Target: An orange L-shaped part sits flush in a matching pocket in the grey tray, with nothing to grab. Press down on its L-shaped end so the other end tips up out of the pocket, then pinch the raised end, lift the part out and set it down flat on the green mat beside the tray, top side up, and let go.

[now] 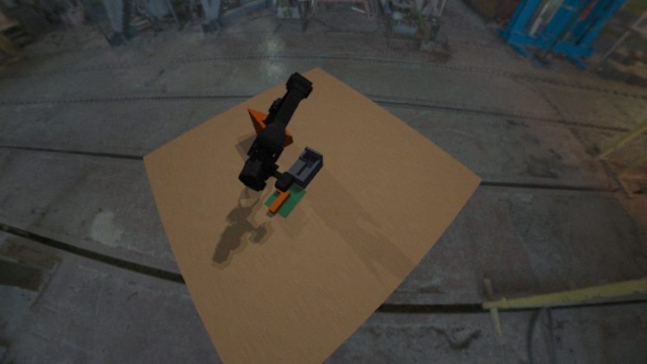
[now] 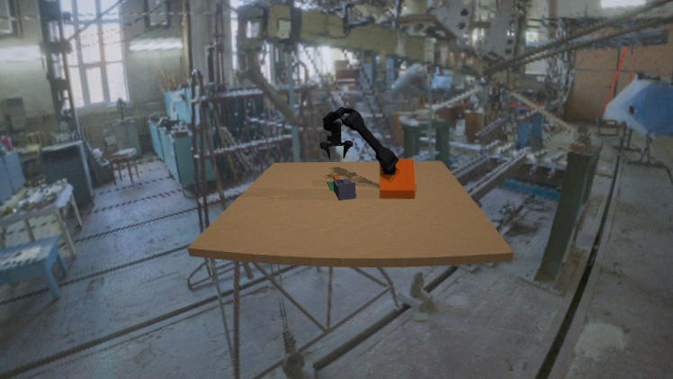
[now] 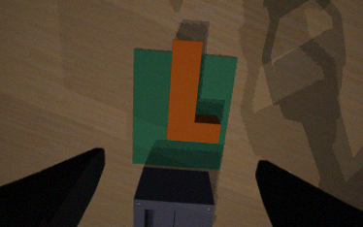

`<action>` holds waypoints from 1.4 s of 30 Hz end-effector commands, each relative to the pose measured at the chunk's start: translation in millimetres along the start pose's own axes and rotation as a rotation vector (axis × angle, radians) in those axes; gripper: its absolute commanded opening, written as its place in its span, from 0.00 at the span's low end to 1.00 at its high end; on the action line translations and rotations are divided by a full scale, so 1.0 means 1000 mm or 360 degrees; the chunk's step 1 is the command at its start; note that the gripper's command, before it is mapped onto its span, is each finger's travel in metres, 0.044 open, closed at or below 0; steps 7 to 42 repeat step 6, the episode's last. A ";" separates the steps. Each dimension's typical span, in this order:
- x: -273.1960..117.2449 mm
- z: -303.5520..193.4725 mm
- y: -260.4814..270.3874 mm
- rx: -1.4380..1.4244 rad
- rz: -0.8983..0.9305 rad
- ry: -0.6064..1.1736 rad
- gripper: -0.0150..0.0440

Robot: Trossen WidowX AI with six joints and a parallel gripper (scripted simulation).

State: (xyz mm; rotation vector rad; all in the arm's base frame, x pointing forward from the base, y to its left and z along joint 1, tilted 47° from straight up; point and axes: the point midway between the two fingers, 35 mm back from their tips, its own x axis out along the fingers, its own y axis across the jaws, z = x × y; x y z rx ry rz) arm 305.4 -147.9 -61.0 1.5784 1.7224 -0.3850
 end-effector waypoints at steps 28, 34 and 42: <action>0.001 0.000 0.000 0.0006 0.0001 0.0000 0.93; 0.001 0.000 0.000 0.0006 0.0001 0.0000 0.93; 0.001 0.000 0.000 0.0006 0.0001 0.0000 0.93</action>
